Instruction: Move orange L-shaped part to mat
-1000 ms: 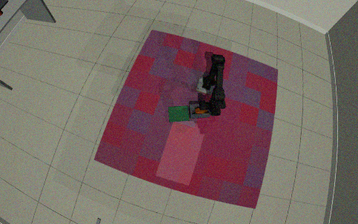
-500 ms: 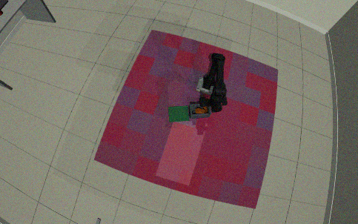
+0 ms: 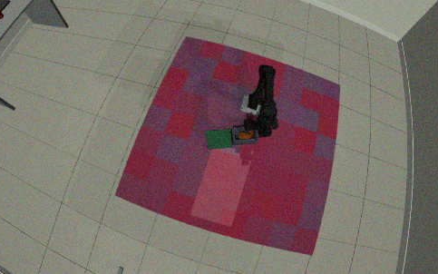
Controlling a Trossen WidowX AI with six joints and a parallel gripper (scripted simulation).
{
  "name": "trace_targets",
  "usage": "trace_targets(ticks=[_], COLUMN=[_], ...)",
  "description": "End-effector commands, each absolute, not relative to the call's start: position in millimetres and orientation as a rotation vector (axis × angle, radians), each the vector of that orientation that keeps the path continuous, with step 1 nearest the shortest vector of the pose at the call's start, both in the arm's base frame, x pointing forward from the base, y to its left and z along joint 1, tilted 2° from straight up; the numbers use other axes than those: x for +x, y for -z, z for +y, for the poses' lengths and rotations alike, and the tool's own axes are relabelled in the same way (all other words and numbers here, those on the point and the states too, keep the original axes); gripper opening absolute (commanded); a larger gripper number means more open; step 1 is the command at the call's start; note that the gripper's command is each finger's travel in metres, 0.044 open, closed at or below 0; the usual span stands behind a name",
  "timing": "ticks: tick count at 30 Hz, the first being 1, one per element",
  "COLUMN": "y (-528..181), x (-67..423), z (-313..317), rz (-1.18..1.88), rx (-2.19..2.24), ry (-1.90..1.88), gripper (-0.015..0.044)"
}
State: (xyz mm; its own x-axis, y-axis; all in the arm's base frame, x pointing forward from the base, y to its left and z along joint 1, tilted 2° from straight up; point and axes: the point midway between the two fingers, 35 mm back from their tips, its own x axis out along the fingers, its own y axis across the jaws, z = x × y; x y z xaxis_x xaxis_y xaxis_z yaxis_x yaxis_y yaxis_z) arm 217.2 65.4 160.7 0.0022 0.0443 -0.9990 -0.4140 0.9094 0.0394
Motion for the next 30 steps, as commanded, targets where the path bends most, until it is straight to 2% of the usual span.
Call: trace_targets(ticks=[1,2,6,12,18,30], y=[-161,-161,-161,-162,-162,-159], x=[218,218,223,241,256,257], z=[65,65,59,33,3,0], rz=[1.531,1.531,1.554,1.554,1.426,1.404], rx=[-0.299,-0.299,-0.154,0.342,0.853,0.909], ry=[-0.367,-0.367,-0.219,0.286,0.812,0.870], gripper=[0.0180,0.0180,0.0280,0.0280,0.0280,0.0280])
